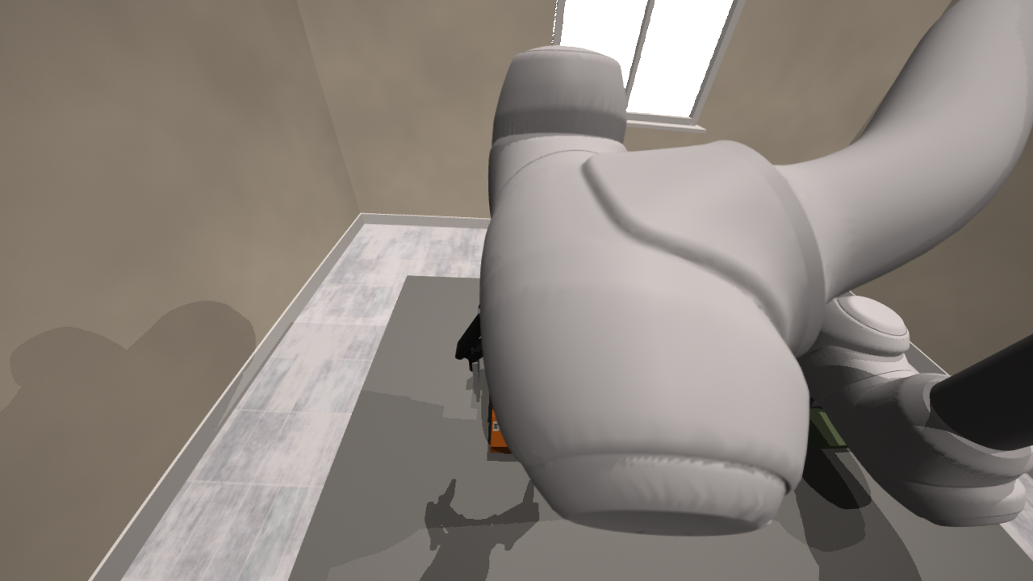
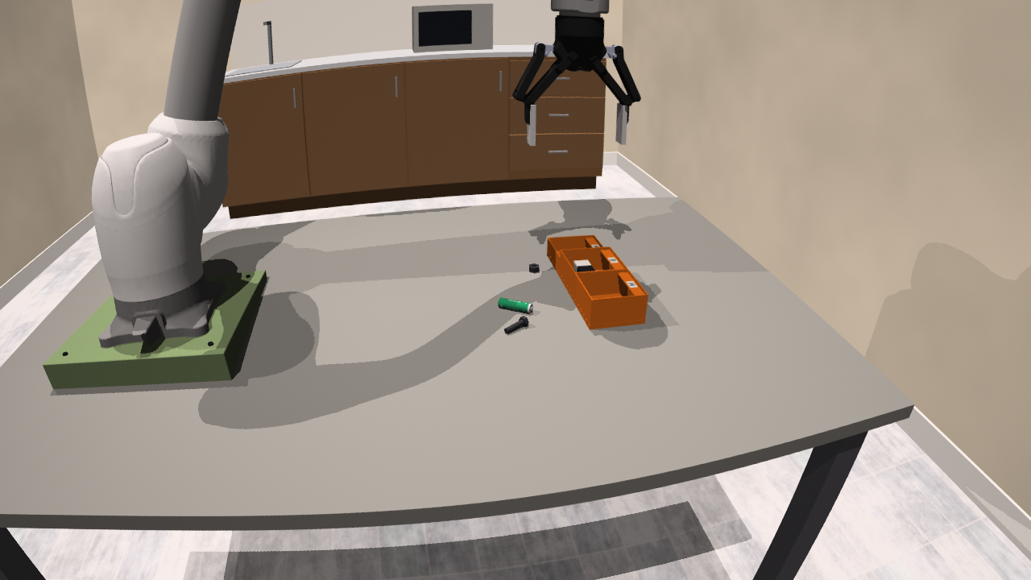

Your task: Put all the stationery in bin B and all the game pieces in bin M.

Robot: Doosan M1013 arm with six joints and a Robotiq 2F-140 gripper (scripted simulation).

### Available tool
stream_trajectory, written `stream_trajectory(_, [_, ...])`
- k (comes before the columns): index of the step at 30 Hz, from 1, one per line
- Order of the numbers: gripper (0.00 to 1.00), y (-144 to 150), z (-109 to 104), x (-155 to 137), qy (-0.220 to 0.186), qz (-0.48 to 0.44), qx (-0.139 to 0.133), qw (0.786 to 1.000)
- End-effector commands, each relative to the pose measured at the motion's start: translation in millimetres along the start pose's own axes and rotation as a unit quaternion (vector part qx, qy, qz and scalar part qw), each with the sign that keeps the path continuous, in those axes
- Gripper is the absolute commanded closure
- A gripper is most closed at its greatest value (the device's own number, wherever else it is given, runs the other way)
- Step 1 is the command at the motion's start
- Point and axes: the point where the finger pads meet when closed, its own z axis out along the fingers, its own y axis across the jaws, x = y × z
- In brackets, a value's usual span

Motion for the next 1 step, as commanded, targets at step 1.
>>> stream_trajectory(1, [0.0,0.0,-0.1,0.0,0.0,0.0,0.0,1.0])
